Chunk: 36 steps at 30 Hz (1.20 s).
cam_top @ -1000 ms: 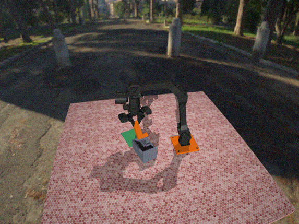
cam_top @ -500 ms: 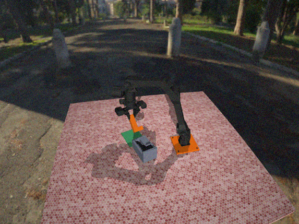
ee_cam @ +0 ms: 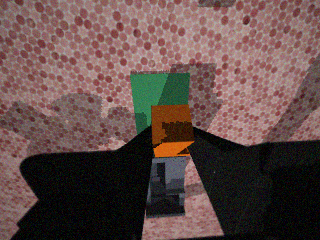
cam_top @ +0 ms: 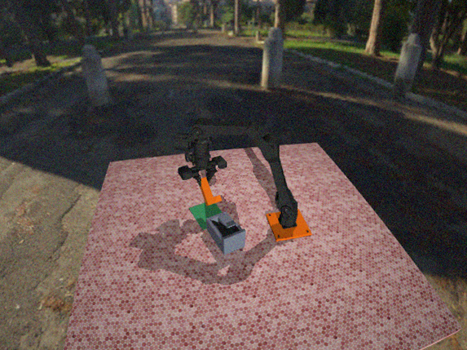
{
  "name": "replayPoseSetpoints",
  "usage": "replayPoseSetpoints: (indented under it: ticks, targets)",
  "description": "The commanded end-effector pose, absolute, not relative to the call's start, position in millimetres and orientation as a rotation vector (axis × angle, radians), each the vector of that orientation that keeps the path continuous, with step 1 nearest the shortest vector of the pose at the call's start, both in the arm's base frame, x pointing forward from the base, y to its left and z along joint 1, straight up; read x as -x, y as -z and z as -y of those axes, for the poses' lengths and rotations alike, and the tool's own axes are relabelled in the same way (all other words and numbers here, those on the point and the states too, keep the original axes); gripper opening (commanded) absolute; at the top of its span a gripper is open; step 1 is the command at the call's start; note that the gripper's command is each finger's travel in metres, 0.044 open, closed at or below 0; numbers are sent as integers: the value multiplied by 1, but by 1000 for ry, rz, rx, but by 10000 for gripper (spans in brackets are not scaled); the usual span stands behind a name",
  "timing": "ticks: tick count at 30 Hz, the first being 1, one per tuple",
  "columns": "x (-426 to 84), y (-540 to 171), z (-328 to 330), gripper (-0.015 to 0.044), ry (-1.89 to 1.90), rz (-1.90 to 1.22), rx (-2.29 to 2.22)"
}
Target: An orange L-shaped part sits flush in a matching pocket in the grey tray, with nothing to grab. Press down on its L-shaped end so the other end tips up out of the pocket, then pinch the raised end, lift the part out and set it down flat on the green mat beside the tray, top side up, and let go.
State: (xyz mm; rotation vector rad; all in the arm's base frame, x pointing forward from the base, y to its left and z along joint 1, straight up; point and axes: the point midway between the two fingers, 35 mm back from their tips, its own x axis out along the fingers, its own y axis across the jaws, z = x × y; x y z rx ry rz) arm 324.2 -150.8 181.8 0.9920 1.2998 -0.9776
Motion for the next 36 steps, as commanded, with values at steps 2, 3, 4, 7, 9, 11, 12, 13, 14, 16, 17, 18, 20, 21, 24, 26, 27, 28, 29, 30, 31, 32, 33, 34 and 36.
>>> replayPoseSetpoints:
  ticks: [2,3,4,7,9,11,12,13,14,16,17,18,20,21,24,26,27,28,29,30,31,32,33,34,36]
  targets:
    - [-324,-174,151,0,973,-1302,-991]
    - [-324,-172,151,0,973,-1302,-991]
    - [-324,-171,151,0,973,-1302,-991]
    - [-325,-166,151,0,973,-1302,-991]
    - [-325,-162,151,0,973,-1302,-991]
    - [-325,-159,151,0,973,-1302,-991]
    - [-325,-158,151,0,973,-1302,-991]
    - [-325,-156,151,0,973,-1302,-991]
    - [-325,-154,151,0,973,-1302,-991]
    - [-325,-151,151,0,973,-1302,-991]
    - [-325,-149,151,0,973,-1302,-991]
    - [-325,-148,151,0,973,-1302,-991]
    - [-325,-145,151,0,973,-1302,-991]
    - [-325,-143,151,0,973,-1302,-991]
    - [-325,-138,151,0,973,-1302,-991]
    - [-326,-135,151,0,973,-1302,-991]
    - [-326,-133,151,0,973,-1302,-991]
    - [-326,-132,151,0,973,-1302,-991]
    - [-326,-130,151,0,973,-1302,-991]
    - [-326,-129,151,0,973,-1302,-991]
    - [-326,-127,151,0,973,-1302,-991]
    - [-326,-125,151,0,973,-1302,-991]
    - [-326,-124,151,0,973,-1302,-991]
    - [-326,-122,151,0,973,-1302,-991]
    - [-326,-119,151,0,973,-1302,-991]
